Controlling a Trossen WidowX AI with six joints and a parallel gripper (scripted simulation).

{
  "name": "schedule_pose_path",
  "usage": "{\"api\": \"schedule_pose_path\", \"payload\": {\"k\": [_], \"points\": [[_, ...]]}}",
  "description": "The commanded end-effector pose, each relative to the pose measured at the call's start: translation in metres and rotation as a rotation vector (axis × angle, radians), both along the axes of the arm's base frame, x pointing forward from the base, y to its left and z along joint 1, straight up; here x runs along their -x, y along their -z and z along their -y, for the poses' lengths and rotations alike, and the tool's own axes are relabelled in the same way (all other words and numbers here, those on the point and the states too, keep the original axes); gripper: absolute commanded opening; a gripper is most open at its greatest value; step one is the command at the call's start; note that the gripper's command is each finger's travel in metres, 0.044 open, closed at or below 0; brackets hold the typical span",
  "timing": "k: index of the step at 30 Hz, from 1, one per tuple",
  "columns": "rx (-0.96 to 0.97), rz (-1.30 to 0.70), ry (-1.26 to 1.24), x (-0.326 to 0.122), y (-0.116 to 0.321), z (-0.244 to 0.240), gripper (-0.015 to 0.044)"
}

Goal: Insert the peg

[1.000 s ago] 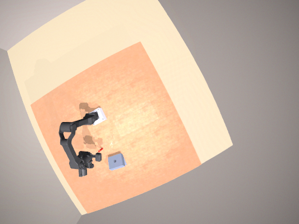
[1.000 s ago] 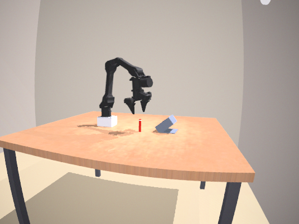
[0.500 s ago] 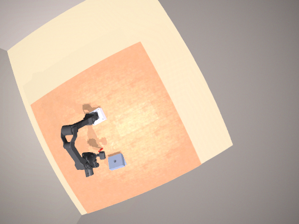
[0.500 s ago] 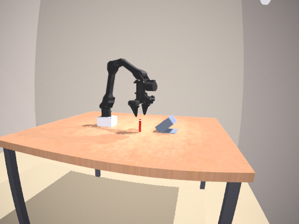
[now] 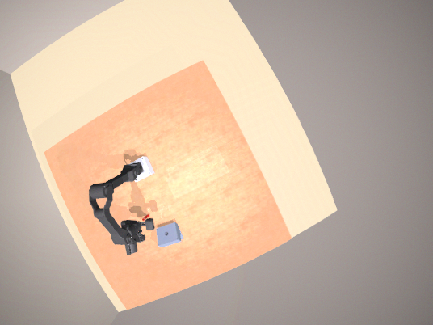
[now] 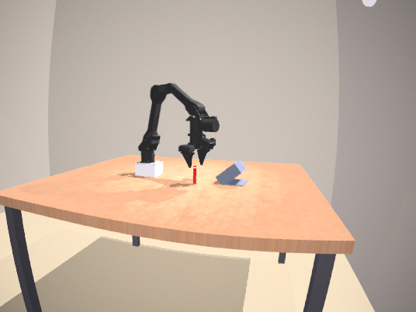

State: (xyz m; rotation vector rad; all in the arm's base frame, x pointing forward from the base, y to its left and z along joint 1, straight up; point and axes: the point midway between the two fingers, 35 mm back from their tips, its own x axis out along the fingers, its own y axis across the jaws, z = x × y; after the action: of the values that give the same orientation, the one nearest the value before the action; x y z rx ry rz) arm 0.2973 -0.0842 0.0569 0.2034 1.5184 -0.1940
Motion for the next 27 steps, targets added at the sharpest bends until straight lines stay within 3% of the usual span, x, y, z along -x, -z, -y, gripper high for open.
{"api": "schedule_pose_path", "payload": {"k": [1, 27], "points": [[0.0, -0.014, -0.006, 0.002, 0.011, 0.0, 0.044], [0.0, -0.014, -0.006, 0.004, 0.042, -0.001, 0.044]]}}
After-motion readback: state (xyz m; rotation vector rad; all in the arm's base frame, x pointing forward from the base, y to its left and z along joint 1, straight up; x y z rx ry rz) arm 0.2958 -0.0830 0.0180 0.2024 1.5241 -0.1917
